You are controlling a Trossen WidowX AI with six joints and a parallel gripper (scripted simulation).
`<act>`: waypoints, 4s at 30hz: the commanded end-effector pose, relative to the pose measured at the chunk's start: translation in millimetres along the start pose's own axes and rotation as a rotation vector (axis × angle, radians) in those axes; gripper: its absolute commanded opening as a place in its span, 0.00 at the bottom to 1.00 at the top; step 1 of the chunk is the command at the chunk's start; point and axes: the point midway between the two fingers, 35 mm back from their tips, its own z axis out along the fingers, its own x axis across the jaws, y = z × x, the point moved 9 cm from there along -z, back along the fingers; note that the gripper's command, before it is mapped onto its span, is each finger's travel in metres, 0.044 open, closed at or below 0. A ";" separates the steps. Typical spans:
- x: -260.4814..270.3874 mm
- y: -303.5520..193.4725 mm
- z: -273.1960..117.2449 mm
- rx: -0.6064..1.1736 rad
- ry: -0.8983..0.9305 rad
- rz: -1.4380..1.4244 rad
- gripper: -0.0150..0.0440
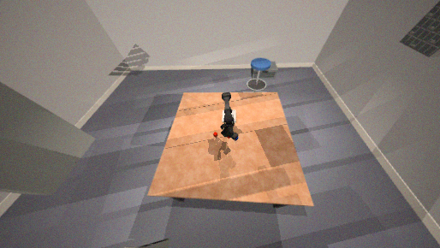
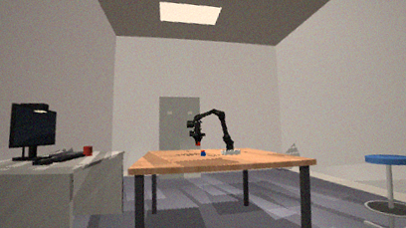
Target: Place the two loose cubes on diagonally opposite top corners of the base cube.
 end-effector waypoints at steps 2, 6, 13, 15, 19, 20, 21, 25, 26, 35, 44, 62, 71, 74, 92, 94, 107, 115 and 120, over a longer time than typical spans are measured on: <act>9.5 -13.6 6.9 0.000 -0.001 -0.195 0.43; 16.0 -23.8 11.5 0.001 0.000 -0.341 0.43; 26.1 -42.5 19.5 0.002 0.001 -0.596 0.43; 28.7 -48.0 21.7 0.002 0.001 -0.669 0.43; 33.6 -59.0 26.2 0.003 0.002 -0.815 0.43; 34.7 -61.8 27.3 0.003 0.002 -0.851 0.43; 35.6 -64.1 28.2 0.003 0.002 -0.881 0.43; 36.3 -66.0 28.9 0.003 0.003 -0.905 0.43; 36.3 -66.0 28.9 0.003 0.003 -0.905 0.43; 36.3 -66.0 28.9 0.003 0.003 -0.905 0.43; 37.0 -66.0 43.4 0.003 0.002 -0.908 0.43; 37.1 -66.2 56.7 0.003 0.002 -0.908 0.43; 37.1 -66.2 57.0 0.003 0.002 -0.907 0.43; 37.1 -66.2 57.0 0.003 0.002 -0.907 0.43; 37.1 -66.6 43.0 0.007 0.005 -0.908 0.60; 37.1 -66.6 39.7 0.007 0.006 -0.908 0.60; 36.4 -65.3 28.4 0.006 0.006 -0.916 0.65; -2.8 -20.7 17.9 0.006 0.004 -1.124 0.70; -33.7 4.3 10.5 0.006 0.001 -1.266 0.70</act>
